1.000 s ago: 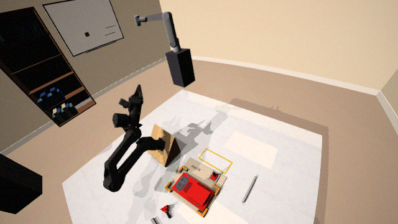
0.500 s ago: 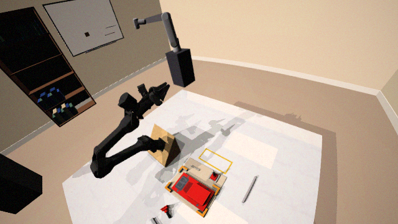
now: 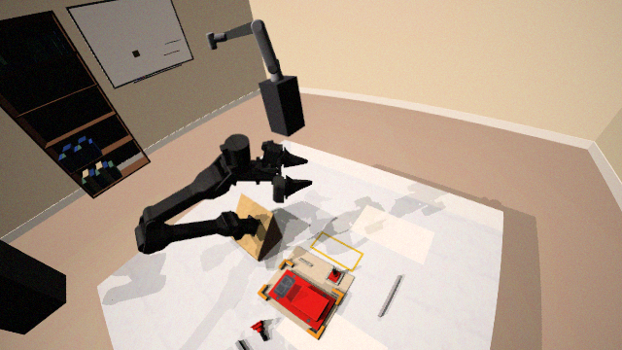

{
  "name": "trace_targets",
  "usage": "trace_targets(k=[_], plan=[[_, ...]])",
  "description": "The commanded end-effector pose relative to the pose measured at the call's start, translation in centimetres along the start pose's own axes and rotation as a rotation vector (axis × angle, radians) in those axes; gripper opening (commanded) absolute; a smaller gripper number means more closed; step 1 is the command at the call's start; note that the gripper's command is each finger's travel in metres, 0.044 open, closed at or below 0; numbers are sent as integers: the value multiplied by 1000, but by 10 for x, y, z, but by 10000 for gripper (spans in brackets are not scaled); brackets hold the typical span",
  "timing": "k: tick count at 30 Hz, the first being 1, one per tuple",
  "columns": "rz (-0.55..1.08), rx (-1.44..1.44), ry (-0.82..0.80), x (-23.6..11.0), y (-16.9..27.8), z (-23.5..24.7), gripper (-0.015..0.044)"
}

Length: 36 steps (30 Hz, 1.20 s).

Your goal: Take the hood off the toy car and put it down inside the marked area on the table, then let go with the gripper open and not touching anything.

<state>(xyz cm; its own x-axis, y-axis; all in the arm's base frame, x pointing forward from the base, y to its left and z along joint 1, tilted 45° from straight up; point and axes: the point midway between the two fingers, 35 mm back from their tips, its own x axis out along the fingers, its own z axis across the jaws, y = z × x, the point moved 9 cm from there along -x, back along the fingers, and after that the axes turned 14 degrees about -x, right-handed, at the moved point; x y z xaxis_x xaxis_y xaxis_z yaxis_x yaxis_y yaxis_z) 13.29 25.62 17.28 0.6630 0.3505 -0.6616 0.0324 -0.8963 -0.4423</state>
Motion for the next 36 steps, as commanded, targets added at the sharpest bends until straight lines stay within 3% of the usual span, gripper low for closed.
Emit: trace_targets(k=[1, 8, 15, 27, 36], plan=[[165, 100, 39, 22, 12, -30, 440], [398, 237, 84, 49, 38, -72, 440], [738, 382, 141, 72, 85, -121, 440], [1295, 603, 191, 80, 188, -194, 440], [1324, 614, 192, 80, 195, -200, 440]])
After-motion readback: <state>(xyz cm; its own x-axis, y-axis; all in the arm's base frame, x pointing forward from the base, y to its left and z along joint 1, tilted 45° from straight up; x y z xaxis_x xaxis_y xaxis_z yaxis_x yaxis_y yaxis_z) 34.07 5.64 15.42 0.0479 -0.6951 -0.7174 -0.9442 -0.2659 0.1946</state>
